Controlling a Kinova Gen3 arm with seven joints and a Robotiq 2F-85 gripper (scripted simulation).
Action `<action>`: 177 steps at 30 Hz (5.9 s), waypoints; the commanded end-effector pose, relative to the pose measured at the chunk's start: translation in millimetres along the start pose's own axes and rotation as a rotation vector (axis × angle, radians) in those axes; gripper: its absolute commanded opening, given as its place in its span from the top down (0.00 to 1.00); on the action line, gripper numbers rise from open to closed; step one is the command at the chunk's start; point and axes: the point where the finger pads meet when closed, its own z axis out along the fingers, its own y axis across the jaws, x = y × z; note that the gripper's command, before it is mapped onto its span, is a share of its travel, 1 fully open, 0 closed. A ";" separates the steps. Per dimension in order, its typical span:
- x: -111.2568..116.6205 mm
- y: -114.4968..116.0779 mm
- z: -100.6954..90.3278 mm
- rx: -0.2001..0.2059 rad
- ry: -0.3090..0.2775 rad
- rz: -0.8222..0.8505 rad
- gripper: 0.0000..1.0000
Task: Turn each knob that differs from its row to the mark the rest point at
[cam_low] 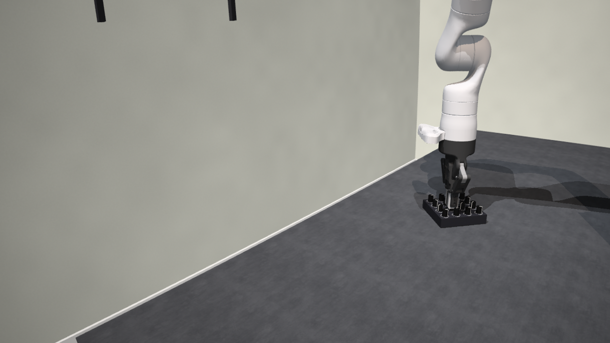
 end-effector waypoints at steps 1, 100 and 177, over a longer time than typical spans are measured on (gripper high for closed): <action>0.0 0.3 -0.1 0.001 0.002 -0.023 0.92; -0.1 0.3 -38.0 0.001 0.002 -0.128 0.81; -4.2 -26.3 -57.3 0.002 0.001 1.443 0.81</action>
